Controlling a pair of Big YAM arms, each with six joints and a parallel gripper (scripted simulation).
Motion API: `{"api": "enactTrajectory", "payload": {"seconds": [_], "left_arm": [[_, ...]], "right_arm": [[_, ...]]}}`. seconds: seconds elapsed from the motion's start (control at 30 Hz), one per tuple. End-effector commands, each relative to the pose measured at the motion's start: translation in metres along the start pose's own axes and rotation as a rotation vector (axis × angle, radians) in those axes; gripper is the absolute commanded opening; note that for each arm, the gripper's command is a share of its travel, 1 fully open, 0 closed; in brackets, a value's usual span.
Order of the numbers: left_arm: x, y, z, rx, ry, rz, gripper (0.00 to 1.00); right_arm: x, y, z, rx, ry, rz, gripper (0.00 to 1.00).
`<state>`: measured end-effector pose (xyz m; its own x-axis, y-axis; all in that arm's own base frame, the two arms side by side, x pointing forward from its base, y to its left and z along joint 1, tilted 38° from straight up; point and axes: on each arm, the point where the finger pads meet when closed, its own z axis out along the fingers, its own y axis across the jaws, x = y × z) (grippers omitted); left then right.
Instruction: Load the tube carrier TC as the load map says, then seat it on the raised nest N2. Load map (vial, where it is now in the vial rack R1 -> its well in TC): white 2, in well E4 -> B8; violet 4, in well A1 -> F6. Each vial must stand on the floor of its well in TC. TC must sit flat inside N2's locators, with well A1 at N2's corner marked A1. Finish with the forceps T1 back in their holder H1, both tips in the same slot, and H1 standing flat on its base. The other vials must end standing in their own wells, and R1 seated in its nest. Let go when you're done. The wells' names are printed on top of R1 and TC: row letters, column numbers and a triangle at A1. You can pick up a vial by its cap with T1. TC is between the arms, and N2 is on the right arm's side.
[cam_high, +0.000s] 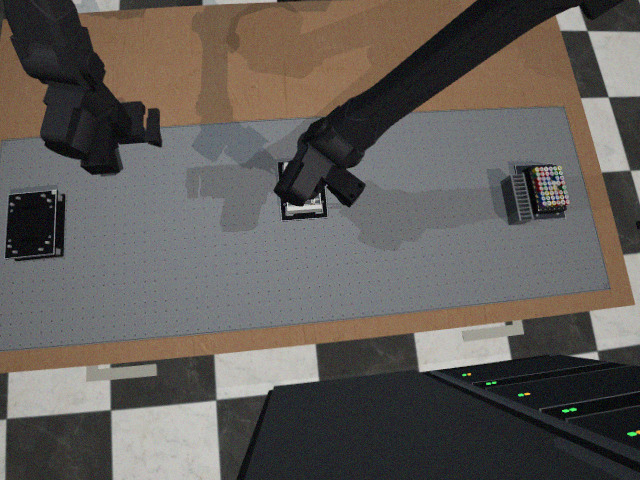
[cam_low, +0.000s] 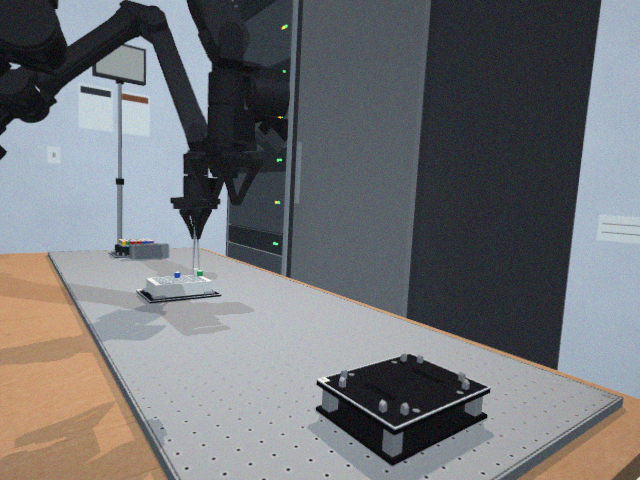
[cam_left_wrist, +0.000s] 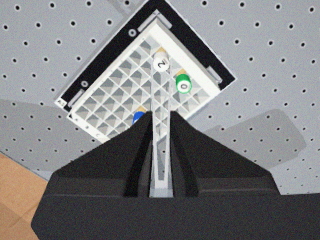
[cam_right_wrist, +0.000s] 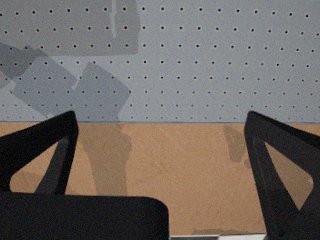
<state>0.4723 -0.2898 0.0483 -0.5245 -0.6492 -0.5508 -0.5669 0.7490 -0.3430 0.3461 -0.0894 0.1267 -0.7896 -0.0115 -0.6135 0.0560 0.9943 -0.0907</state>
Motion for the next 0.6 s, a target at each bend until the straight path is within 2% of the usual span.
{"api": "enactTrajectory", "payload": {"seconds": [0.0, 0.57], "left_arm": [[-0.009, 0.000, -0.010, 0.004, 0.000, -0.019, 0.11], [0.000, -0.008, -0.027, 0.017, 0.009, -0.003, 0.11]], "right_arm": [[-0.009, -0.002, -0.004, 0.006, -0.017, 0.002, 1.00], [-0.009, -0.002, -0.004, 0.006, -0.017, 0.002, 1.00]]}}
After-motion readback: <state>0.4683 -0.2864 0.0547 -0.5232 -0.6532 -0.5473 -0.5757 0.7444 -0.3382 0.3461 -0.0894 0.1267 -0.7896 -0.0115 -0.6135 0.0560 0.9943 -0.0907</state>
